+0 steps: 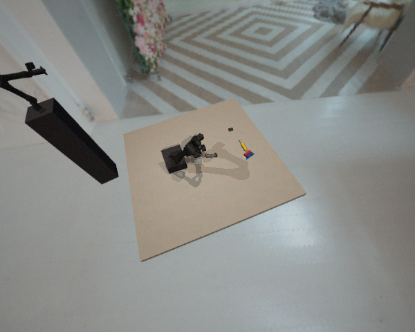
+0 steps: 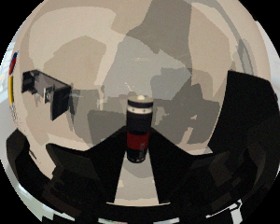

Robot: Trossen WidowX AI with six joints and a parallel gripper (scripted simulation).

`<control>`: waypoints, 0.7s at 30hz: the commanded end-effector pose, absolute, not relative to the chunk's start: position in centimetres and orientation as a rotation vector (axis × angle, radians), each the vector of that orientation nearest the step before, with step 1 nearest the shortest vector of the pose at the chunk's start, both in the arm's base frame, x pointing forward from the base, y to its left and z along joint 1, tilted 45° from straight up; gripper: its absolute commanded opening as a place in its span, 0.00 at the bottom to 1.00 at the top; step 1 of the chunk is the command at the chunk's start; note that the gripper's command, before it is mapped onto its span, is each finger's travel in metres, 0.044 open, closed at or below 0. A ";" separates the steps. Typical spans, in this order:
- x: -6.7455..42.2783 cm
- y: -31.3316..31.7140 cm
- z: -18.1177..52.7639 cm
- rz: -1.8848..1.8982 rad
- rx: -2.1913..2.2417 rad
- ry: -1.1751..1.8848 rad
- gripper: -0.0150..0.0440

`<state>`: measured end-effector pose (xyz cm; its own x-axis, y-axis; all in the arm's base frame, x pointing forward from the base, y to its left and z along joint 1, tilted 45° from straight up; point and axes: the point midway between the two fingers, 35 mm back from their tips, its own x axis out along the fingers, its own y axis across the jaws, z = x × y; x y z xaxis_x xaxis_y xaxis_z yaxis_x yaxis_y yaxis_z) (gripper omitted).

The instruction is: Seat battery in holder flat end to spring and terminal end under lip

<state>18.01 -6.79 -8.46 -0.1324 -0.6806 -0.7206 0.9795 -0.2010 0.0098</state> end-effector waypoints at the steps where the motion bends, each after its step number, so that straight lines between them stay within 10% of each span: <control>1: 17.9 -6.9 -8.5 -1.661 0.703 0.572 0.38; 21: 19.3 -3.4 -4.8 -1.637 0.666 0.625 0.38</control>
